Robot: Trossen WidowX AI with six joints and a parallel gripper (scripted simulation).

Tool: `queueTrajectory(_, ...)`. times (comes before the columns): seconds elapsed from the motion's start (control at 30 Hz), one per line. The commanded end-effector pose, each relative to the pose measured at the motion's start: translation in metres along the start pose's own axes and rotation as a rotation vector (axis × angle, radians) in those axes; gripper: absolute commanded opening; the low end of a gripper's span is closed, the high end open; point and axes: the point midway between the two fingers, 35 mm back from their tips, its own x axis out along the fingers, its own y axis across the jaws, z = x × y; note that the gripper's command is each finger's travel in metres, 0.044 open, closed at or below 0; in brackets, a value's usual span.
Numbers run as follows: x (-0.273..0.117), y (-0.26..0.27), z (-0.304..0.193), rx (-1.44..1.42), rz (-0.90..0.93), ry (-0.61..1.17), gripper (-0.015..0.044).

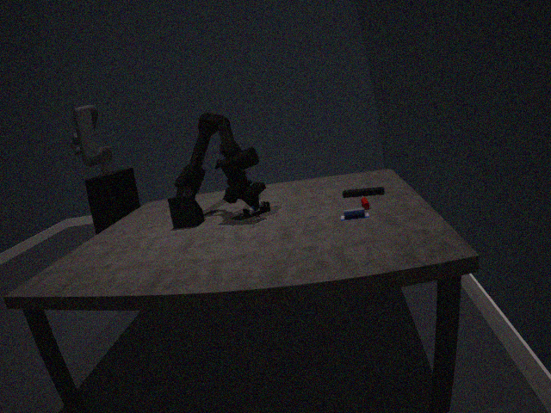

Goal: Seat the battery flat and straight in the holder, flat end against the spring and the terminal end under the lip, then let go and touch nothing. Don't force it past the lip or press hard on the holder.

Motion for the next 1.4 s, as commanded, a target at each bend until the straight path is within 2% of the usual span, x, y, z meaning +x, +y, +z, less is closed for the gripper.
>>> queueTrajectory(0.0,0.003,0.002,0.002,0.001,0.008,-0.068,0.0068)
queueTrajectory(0.93,0.010,-0.003,-0.006,-0.020,-0.005,-0.337,0.0068)
queueTrajectory(1.37,0.013,-0.004,-0.013,-0.022,-0.002,-0.352,0.0068)
